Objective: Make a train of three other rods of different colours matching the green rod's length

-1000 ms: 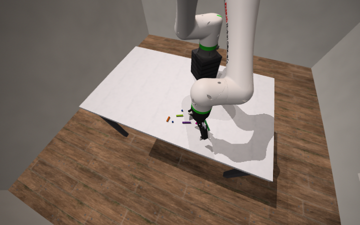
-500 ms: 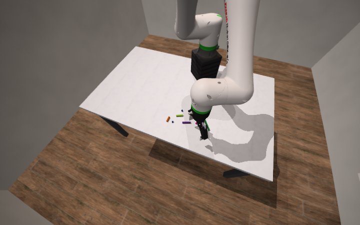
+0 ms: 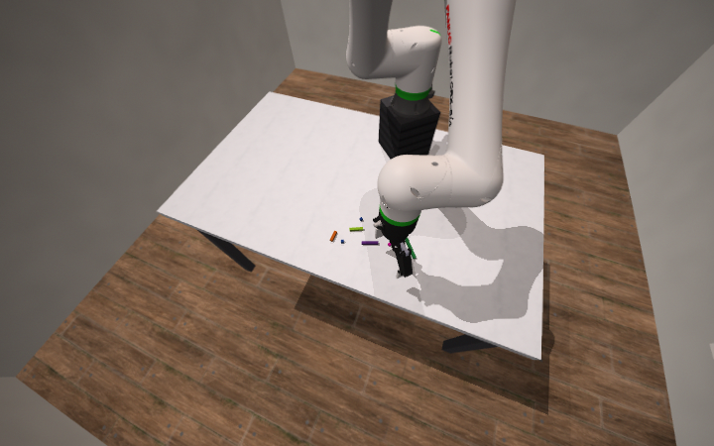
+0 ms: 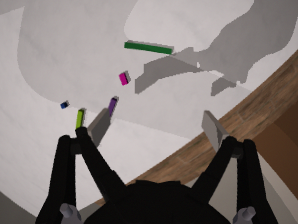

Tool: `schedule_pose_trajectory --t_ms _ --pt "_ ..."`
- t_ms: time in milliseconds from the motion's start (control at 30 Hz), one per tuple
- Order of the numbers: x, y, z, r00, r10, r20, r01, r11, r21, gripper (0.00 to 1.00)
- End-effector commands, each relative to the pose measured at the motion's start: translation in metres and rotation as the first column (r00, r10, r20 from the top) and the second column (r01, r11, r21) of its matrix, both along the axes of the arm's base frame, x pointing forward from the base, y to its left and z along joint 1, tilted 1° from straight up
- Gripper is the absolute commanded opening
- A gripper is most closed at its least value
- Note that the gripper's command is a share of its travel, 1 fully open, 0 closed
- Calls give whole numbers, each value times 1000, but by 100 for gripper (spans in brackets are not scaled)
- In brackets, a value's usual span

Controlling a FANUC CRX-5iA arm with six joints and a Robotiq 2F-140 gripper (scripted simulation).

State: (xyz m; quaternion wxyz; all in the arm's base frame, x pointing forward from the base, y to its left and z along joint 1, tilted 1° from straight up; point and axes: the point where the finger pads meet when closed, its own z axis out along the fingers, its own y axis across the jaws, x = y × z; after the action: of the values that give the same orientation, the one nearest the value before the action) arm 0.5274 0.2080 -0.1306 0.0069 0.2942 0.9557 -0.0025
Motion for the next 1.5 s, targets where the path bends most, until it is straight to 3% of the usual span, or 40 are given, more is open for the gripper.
schedule_pose_trajectory --t_ms 0,600,833,1167,1300,1367,1400,1467 --pt "0 0 0 1000 0 0 0 1000 0 100" --pt "0 0 0 1000 1 0 -1 1000 0 100" --pt "0 0 0 994 109 -1 -109 994 -1 100" --pt "1 0 0 874 486 -5 -486 874 -5 100" --pt "1 0 0 798 603 -7 -603 798 -5 100" --pt "1 0 0 798 603 -7 -603 798 -5 100" --pt "1 0 0 733 681 -9 -681 733 -6 100" --pt "1 0 0 695 719 -9 -719 695 -6 100"
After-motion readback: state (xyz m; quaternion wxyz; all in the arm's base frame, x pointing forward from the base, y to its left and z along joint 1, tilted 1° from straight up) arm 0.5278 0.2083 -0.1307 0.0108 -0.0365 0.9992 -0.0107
